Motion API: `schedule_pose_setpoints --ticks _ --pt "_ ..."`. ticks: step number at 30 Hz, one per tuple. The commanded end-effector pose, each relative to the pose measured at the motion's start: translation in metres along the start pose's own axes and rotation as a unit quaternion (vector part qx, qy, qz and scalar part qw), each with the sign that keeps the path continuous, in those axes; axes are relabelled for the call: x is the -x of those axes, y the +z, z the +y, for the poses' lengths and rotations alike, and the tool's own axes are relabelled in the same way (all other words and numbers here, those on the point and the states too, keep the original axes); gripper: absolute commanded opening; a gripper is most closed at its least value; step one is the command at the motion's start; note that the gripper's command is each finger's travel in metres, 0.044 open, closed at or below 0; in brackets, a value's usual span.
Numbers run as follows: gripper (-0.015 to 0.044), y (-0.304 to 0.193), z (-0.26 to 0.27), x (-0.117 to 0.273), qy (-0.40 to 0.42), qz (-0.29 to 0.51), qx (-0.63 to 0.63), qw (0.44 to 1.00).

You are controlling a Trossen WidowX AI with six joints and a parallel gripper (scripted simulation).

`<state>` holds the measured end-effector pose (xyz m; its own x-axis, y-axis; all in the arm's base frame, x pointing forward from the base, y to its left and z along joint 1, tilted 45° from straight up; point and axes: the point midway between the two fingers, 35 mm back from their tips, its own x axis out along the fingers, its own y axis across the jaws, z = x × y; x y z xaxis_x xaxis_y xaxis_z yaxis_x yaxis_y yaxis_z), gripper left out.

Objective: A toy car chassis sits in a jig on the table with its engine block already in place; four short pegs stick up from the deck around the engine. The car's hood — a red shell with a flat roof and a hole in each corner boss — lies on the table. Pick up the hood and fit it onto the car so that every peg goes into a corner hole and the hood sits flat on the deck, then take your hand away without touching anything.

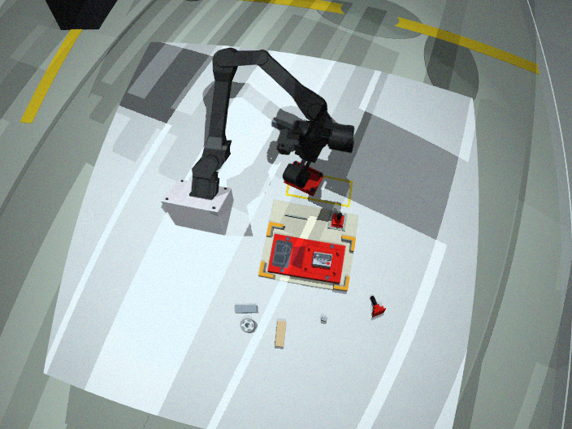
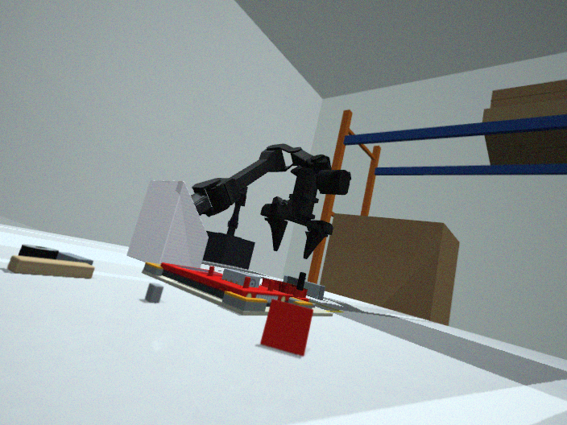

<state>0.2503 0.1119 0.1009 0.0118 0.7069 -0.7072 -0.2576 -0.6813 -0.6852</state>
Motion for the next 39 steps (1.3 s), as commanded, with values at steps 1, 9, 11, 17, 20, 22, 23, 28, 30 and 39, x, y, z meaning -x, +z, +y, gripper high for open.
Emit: schedule_pose_setpoints --ticks 1,9,11,17,20,22,23,28,30,39 --pt "0.0440 0.000 0.000 0.000 0.000 0.000 -0.004 1.000" --pt "0.0440 0.004 0.005 -0.008 0.033 0.021 -0.096 0.995" --pt "0.0440 0.006 0.008 -0.013 0.048 0.037 -0.148 0.987" --pt "0.0440 0.008 0.012 -0.021 0.060 0.100 -0.290 0.950" --pt "0.0440 0.009 0.014 -0.025 0.057 0.134 -0.362 0.921" --pt "0.0440 0.009 0.015 -0.027 0.050 0.157 -0.410 0.897" --pt "0.0440 0.010 0.016 -0.028 0.044 0.168 -0.433 0.885" --pt "0.0440 0.011 0.017 -0.031 0.005 0.221 -0.543 0.810" --pt "0.0440 0.011 0.017 -0.032 -0.017 0.238 -0.584 0.776" --pt "0.0440 0.012 0.015 -0.033 -0.151 0.279 -0.741 0.592"
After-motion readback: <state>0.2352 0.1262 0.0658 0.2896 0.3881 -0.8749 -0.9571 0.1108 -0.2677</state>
